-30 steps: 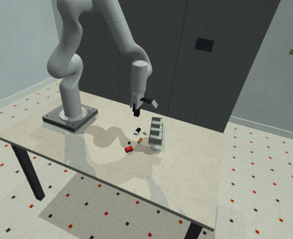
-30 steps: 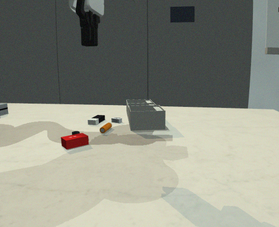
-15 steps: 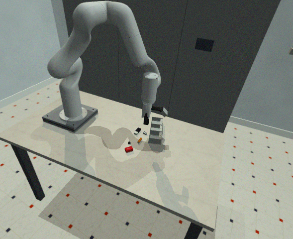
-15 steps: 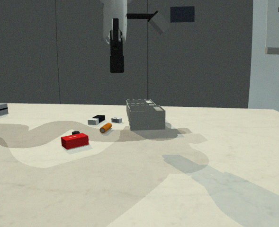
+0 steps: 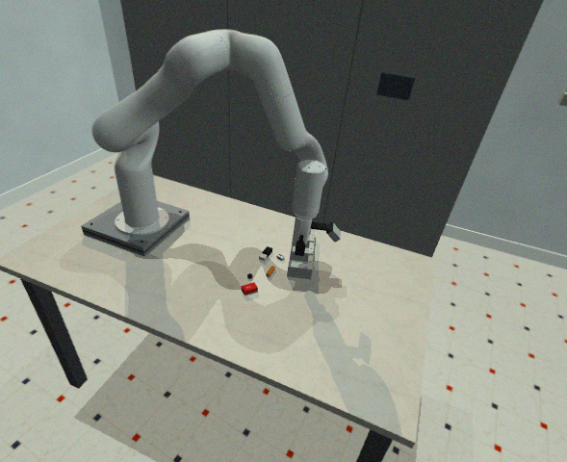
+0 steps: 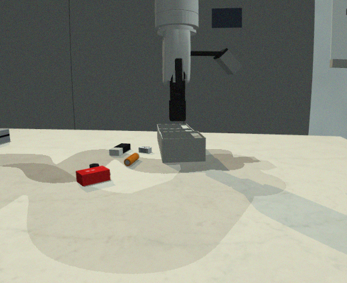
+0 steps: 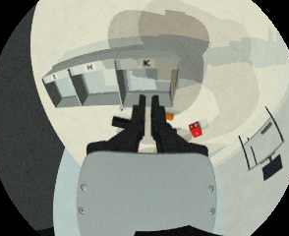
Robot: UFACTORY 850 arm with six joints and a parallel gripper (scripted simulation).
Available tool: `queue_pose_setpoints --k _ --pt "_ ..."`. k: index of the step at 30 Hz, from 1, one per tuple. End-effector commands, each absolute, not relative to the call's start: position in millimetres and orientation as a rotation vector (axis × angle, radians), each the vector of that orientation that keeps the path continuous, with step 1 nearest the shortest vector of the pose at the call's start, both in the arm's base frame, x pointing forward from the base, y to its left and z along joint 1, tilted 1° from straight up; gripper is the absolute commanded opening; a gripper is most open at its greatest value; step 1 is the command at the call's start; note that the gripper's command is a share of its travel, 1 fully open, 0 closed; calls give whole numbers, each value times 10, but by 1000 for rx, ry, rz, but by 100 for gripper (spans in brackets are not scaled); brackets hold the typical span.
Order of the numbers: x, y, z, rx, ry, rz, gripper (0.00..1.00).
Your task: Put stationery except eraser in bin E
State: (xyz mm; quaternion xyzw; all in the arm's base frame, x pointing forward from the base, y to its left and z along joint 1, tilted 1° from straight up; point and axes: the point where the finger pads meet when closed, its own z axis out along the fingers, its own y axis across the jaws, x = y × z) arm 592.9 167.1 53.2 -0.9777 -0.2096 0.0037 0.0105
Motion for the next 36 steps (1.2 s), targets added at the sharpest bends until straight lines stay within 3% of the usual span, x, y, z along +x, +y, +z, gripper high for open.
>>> queue_pose_setpoints --k 1,36 --pt "5951 1680 506 -3051 -654 9 7" --pt "5945 1691 -61 -3051 -654 9 7"
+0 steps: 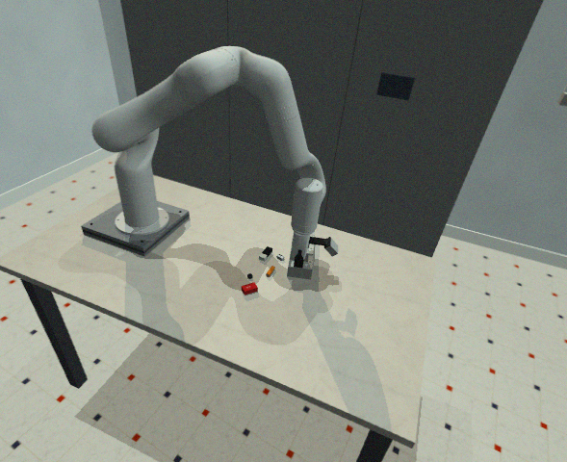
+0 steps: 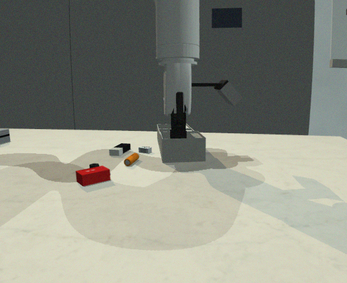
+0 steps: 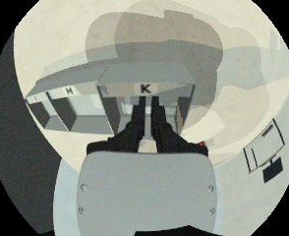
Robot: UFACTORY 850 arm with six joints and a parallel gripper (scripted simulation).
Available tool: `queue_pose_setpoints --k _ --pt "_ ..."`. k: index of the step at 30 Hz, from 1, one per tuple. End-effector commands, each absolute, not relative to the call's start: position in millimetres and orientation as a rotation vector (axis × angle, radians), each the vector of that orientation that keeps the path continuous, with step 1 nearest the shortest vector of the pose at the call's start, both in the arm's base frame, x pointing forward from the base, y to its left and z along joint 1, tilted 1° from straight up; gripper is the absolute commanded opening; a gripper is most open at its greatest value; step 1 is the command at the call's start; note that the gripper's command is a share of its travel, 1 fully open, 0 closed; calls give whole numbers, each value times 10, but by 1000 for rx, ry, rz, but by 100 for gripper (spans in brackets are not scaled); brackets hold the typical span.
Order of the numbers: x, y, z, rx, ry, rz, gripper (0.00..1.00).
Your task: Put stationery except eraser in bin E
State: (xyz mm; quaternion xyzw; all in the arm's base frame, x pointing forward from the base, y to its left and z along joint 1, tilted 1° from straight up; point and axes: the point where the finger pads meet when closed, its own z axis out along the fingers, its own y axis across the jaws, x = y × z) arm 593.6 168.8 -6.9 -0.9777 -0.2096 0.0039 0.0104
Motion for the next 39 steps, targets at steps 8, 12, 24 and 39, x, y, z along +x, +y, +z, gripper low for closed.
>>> queue_pose_setpoints --k 8,12,24,39 --pt "5945 1691 -61 -3051 -654 9 7" --pt "5945 1691 -61 -3051 -654 9 7" --pt "5945 1691 -61 -3051 -654 9 7" --pt "5945 1690 -22 -3051 -654 9 7"
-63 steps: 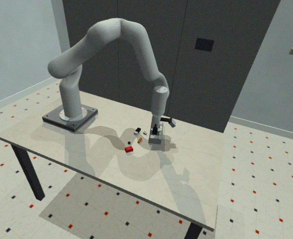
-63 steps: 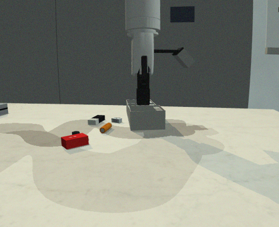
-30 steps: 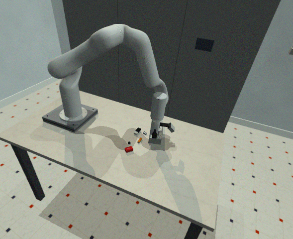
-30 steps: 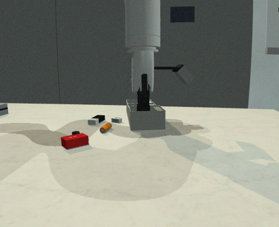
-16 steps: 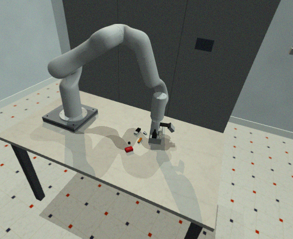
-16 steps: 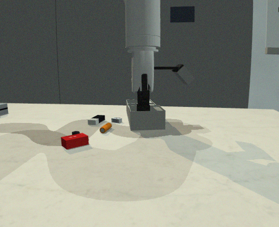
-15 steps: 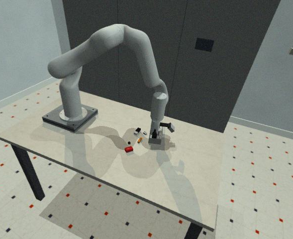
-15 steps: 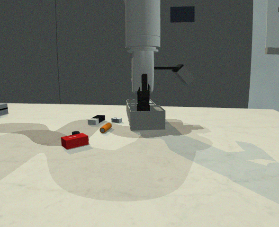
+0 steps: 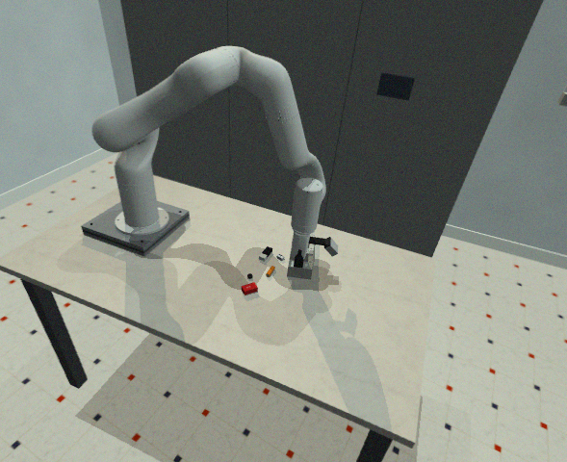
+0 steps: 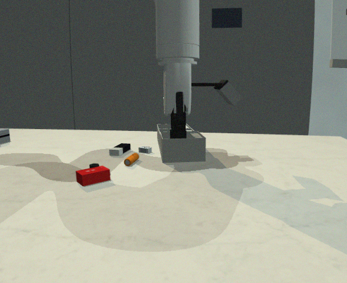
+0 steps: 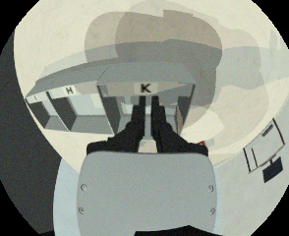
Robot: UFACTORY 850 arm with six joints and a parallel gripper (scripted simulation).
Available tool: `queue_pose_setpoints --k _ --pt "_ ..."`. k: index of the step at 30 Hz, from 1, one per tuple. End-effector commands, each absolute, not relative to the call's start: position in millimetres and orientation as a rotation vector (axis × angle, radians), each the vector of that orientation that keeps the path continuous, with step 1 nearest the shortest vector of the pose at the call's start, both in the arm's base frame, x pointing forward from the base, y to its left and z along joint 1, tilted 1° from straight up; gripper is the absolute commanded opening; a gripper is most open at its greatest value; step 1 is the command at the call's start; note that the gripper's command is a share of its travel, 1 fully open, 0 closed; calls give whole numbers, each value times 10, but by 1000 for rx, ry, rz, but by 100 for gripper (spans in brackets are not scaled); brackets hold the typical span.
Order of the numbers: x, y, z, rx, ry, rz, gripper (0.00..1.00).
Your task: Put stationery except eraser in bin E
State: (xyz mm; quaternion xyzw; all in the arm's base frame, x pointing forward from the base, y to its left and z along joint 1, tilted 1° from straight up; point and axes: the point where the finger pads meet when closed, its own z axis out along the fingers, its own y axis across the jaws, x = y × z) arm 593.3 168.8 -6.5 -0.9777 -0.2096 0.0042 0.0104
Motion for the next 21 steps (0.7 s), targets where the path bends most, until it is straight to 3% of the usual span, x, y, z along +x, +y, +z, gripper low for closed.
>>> queue_pose_setpoints --k 1,21 --pt "5945 1690 -22 -3051 -654 9 7" --pt "5948 1686 205 -3051 -654 9 7"
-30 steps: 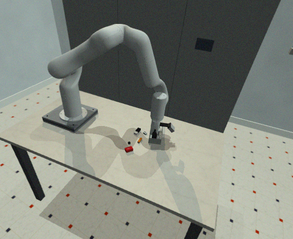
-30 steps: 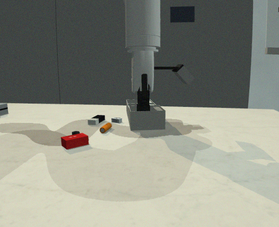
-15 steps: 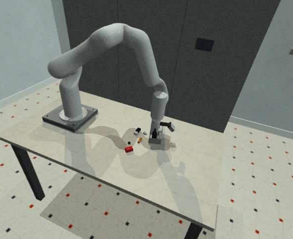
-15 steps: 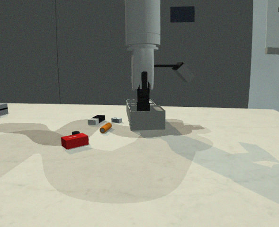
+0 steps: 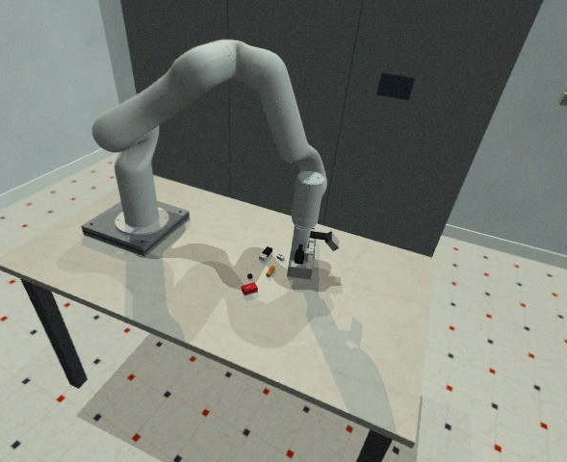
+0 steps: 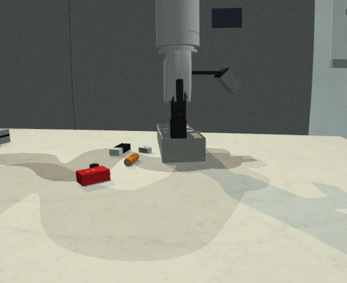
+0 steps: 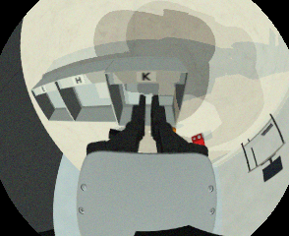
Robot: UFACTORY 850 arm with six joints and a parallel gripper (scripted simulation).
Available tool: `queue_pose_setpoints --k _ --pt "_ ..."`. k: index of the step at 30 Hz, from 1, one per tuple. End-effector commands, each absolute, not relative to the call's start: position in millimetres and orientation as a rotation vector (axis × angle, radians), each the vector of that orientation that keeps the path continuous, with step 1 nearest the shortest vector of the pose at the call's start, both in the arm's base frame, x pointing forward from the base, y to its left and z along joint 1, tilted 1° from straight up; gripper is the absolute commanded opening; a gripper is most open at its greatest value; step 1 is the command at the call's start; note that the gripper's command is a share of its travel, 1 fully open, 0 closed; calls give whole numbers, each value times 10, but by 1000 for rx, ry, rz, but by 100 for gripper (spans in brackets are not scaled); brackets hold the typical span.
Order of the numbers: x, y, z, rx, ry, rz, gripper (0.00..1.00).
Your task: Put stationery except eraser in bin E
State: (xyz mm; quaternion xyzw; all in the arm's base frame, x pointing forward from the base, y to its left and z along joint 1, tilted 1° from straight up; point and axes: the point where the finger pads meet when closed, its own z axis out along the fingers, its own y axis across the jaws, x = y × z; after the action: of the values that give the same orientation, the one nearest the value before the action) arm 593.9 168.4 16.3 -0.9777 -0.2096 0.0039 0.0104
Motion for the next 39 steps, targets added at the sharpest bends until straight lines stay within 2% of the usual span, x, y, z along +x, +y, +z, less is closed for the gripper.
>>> queue_pose_setpoints --k 1,15,30,39 --pt "5948 1686 218 -3051 -654 9 7" --pt "5952 1680 533 -3051 -654 9 7" --pt "5649 2367 549 -3051 -654 9 7" --pt "5614 2448 551 -3051 -654 9 7"
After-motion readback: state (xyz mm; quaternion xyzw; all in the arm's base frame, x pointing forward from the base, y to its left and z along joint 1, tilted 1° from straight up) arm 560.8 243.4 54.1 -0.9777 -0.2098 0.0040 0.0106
